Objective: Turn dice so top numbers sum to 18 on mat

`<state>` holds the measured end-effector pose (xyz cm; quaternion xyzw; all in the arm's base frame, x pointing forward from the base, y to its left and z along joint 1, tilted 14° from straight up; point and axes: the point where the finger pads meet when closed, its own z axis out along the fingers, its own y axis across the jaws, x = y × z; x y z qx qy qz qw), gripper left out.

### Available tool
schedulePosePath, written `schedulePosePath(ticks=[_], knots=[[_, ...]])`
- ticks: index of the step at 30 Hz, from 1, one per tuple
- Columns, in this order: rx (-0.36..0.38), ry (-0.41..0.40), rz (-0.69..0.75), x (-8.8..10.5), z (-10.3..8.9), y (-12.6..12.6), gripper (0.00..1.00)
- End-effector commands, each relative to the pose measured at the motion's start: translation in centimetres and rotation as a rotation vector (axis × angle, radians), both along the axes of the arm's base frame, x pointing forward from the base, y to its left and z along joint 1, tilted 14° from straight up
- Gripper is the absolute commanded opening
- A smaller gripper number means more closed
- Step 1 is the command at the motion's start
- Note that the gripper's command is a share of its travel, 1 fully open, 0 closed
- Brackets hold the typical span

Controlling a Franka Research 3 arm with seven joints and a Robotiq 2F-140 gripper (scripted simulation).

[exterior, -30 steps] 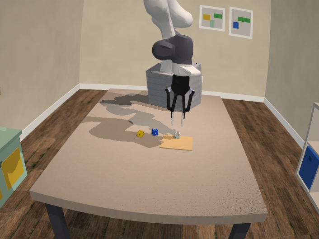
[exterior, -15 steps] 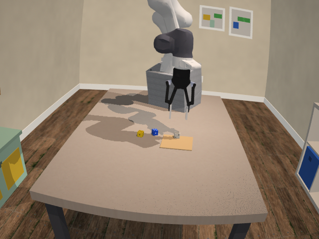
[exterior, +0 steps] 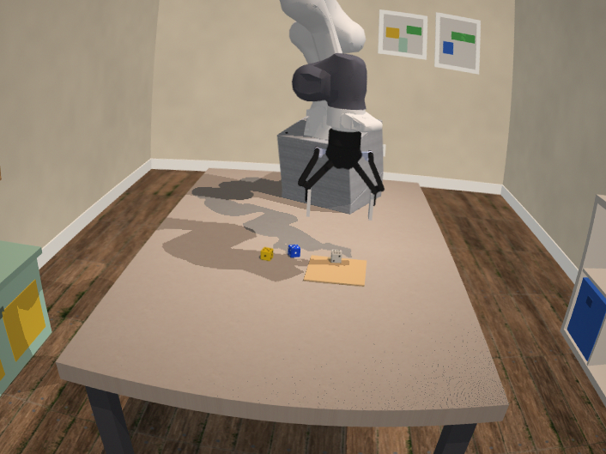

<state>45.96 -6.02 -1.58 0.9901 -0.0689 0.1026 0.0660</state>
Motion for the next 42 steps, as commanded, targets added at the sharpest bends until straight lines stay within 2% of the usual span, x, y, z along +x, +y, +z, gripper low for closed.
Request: schedulePosePath(ticks=[1,4,5,7,8,9,10,11,12,13,15,16,42], knots=[[-0.004,0.009,0.020,-0.1,-0.1,0.0,1.00],[0.001,0.000,-0.002,0.0,0.0,-0.2,1.00],[0.005,0.000,-0.018,0.0,0.0,-1.2,1.00],[0.024,-0.006,-0.100,-0.3,0.2,-6.4,1.00],[0.024,-0.006,-0.100,-0.3,0.2,-6.4,1.00],[0.035,-0.013,-0.153,-0.8,0.3,-9.8,1.00],[0.035,-0.013,-0.153,-0.8,0.3,-9.8,1.00],[0.043,-0.021,-0.200,-1.5,0.4,-13.0,1.00],[0.043,-0.021,-0.200,-1.5,0.4,-13.0,1.00],[0.047,-0.028,-0.235,-2.1,0.5,-15.2,1.00],[0.049,-0.032,-0.254,-2.4,0.6,-16.5,1.00],[0.049,-0.032,-0.254,-2.4,0.6,-16.5,0.25],[0.049,-0.032,-0.254,-2.4,0.6,-16.5,0.25]])
